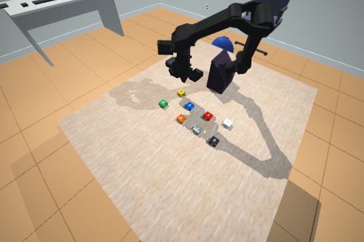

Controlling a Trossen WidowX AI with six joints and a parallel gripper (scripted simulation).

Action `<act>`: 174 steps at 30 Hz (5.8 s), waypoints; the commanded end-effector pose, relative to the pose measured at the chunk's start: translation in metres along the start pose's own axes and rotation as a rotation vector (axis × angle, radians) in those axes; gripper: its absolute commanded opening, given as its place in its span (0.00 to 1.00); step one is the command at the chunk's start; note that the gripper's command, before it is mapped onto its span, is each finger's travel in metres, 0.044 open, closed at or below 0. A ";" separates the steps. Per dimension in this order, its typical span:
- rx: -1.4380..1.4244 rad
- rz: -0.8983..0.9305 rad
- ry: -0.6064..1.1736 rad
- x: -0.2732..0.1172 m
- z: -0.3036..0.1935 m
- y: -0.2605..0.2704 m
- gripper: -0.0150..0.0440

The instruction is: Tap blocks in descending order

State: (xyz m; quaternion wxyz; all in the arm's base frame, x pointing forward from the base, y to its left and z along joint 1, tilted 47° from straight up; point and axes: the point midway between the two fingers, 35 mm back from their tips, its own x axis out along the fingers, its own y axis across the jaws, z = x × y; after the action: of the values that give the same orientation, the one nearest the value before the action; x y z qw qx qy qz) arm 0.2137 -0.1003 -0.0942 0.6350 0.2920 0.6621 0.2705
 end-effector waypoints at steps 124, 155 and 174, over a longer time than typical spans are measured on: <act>-0.017 -0.008 -0.023 0.052 0.140 0.120 0.29; -0.016 -0.012 -0.022 -0.041 0.138 0.120 0.29; -0.016 -0.009 -0.022 0.001 0.135 0.203 0.29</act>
State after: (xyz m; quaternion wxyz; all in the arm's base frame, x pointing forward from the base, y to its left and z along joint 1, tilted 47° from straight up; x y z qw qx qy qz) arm 0.3590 0.0148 0.0639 0.6528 0.2857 0.6497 0.2647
